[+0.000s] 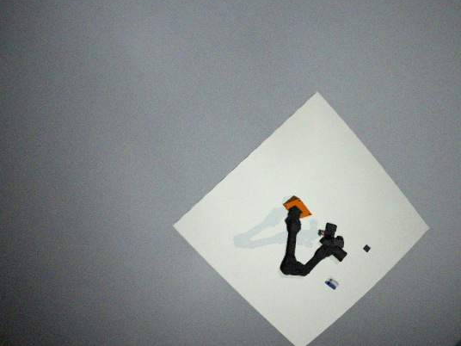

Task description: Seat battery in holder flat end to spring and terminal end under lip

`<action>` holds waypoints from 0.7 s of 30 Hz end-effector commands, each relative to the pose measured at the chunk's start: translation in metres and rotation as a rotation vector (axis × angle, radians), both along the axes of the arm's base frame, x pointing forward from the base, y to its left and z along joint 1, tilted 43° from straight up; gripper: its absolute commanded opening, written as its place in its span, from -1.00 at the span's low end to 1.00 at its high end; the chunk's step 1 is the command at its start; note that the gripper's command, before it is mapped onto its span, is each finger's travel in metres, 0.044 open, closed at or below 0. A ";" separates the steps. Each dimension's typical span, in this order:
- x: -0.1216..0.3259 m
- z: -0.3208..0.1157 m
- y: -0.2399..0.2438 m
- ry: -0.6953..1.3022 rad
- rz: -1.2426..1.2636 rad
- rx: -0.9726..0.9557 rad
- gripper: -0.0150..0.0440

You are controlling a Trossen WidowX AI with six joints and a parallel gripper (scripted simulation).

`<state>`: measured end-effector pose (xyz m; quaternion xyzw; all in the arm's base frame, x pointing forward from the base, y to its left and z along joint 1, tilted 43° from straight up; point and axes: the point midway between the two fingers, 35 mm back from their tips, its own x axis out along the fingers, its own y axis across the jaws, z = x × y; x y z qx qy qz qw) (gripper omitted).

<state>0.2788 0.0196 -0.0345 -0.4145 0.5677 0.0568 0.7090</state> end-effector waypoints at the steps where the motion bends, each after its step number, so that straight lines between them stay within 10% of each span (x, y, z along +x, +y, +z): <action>1: -0.005 0.000 -0.002 0.007 0.004 0.000 -0.24; 21: -0.016 0.004 -0.007 0.013 0.001 -0.004 -0.24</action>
